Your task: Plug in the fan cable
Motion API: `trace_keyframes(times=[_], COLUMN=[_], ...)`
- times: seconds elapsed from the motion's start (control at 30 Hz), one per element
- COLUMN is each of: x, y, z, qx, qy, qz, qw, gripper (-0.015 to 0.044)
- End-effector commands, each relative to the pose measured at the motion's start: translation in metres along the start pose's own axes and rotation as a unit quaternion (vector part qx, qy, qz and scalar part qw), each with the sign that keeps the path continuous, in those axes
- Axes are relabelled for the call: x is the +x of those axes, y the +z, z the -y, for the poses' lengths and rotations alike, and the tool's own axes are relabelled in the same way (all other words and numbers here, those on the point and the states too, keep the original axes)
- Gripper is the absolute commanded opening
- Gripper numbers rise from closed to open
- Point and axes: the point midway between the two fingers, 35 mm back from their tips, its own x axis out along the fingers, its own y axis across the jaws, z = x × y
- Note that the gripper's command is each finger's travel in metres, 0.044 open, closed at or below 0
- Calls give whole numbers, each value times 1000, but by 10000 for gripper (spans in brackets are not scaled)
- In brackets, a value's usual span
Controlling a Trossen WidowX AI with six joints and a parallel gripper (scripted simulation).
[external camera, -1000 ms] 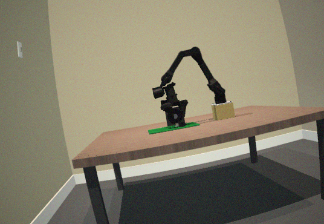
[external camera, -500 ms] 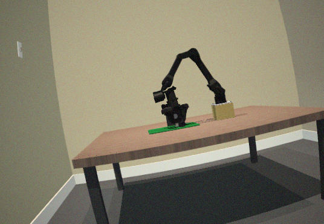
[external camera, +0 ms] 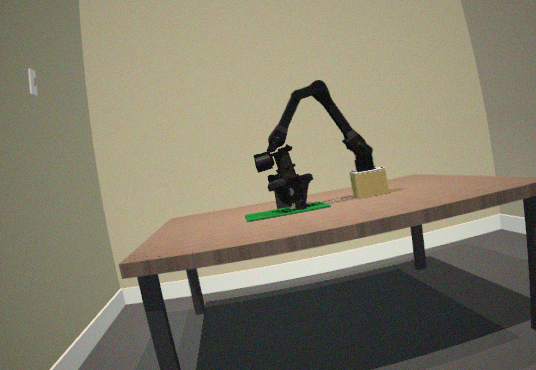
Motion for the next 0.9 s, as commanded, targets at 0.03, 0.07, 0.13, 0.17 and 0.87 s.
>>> trace_keyframes(times=[0.03,0.07,0.13,0.17,0.87], x=[0,0,0,0,0], y=[0,0,0,0,0], z=[0,0,0,0,0], qx=[0,0,0,0,0], qy=[0,0,0,0,0], qz=[0,0,0,0,0], qw=[1000,1000,1000,1000,1000], gripper=[250,243,230,223,83])
